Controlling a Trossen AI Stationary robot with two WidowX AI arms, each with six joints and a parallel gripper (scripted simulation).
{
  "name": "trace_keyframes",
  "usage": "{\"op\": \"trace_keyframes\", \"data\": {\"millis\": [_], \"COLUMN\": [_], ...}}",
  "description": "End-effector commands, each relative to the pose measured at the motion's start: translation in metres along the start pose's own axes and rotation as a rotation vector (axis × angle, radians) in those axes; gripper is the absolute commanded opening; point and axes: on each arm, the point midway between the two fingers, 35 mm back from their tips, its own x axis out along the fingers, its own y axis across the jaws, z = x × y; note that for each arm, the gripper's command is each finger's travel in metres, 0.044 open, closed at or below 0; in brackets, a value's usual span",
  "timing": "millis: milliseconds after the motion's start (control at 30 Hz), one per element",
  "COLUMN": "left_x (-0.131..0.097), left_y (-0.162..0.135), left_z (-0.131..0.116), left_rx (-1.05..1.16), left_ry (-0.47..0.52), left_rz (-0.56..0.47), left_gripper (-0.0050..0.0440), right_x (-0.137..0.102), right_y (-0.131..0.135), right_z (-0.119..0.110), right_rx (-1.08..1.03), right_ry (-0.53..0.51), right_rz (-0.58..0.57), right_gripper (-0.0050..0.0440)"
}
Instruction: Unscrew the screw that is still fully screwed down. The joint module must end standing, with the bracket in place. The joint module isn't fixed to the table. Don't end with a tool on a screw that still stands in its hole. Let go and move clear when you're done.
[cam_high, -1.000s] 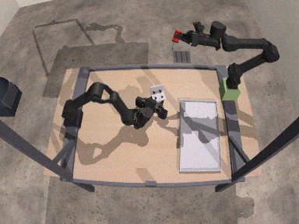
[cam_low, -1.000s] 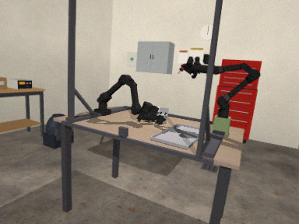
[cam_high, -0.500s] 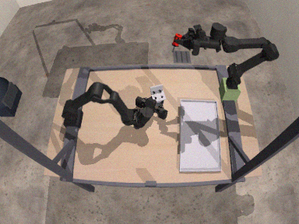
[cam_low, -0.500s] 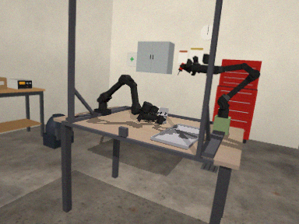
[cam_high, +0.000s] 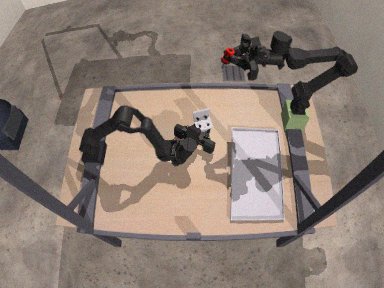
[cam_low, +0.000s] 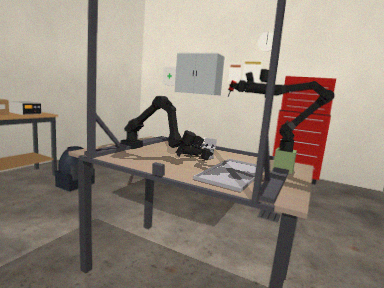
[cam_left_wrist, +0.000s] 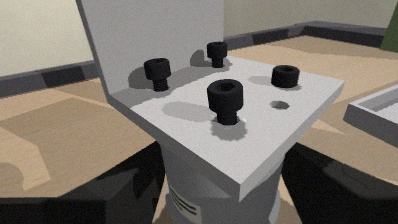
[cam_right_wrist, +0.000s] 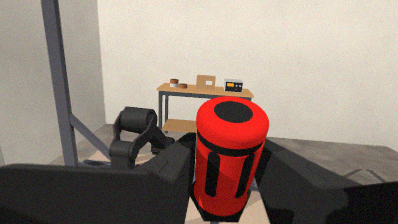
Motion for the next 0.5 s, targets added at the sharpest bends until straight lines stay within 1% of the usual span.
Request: {"op": "trace_keyframes", "data": {"millis": [0,67,100,467], "left_x": [0.002,0.002,0.002,0.002], "left_y": [-0.003,-0.003,-0.003,-0.003], "left_z": [0.011,0.011,0.011,0.011], "left_rx": [-0.025,-0.025,-0.025,-0.025], "left_ry": [-0.013,-0.013,-0.013,-0.013], "left_rz": [-0.001,-0.001,-0.001,-0.001], "left_gripper": [0.0245,0.0245,0.0245,0.0245], "right_x": [-0.002,-0.002,0.003,0.040], "right_y": [0.005,0.005,0.006,0.015], "right_z": [0.016,0.016,-0.001,-0.054], "right_rx": [-0.050,-0.050,-0.050,-0.046], "right_ry": [-0.036,-0.036,-0.004,0.065], "right_rz": [0.013,0.013,0.024,0.074], "right_gripper": [0.0135,0.0135,0.0135,0.0135]}}
